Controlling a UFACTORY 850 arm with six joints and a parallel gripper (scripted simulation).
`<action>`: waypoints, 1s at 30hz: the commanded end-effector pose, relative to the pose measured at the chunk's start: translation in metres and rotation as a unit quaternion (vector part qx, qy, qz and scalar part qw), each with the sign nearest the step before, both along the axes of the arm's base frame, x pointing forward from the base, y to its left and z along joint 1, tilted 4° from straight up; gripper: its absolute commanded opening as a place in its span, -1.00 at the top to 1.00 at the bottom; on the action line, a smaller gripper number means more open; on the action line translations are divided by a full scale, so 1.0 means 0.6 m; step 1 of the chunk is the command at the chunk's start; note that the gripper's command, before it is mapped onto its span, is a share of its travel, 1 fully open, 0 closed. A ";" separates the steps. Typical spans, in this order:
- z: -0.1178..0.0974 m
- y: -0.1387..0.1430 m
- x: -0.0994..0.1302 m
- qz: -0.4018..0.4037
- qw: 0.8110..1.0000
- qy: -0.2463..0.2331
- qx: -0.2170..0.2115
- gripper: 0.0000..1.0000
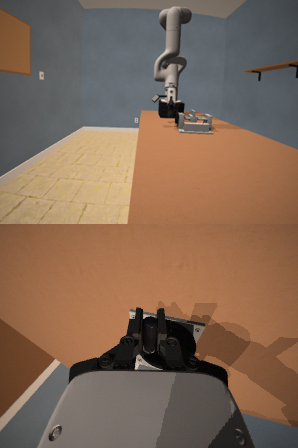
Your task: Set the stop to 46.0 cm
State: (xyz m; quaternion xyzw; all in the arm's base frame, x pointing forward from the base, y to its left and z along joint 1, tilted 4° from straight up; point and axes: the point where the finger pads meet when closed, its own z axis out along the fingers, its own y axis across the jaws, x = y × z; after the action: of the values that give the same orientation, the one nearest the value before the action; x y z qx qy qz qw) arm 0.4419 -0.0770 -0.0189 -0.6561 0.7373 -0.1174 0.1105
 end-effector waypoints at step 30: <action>-0.084 0.003 -0.017 0.000 1.000 0.000 0.000 0.88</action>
State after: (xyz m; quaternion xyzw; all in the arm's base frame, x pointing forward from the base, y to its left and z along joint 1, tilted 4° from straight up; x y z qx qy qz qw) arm 0.4359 -0.0759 -0.0673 -0.6560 0.7373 -0.1175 0.1106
